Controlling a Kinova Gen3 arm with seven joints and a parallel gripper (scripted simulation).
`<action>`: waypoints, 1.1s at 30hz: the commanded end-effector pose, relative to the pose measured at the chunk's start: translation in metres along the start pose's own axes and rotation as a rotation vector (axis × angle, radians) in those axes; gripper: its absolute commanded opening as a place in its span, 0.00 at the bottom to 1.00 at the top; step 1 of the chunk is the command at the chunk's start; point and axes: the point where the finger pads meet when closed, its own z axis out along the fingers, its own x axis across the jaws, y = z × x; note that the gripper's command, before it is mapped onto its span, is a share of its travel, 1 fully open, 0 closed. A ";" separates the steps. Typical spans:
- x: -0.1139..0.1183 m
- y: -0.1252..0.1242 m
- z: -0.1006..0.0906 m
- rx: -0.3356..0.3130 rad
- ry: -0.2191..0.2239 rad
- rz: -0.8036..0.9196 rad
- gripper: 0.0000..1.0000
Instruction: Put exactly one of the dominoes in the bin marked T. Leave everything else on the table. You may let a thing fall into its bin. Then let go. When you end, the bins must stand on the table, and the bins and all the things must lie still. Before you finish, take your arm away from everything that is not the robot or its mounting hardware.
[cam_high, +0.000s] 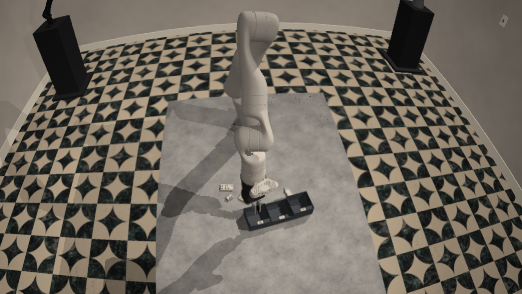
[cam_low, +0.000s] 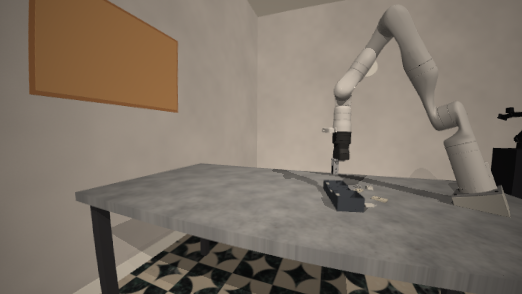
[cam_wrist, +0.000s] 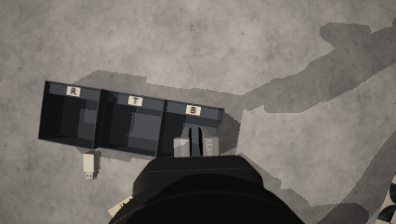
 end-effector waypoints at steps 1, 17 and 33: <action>-0.009 -0.003 0.000 -0.002 0.010 0.093 0.31; -0.009 -0.003 0.016 -0.002 0.010 0.157 0.31; -0.009 -0.002 0.053 -0.002 0.010 0.157 0.31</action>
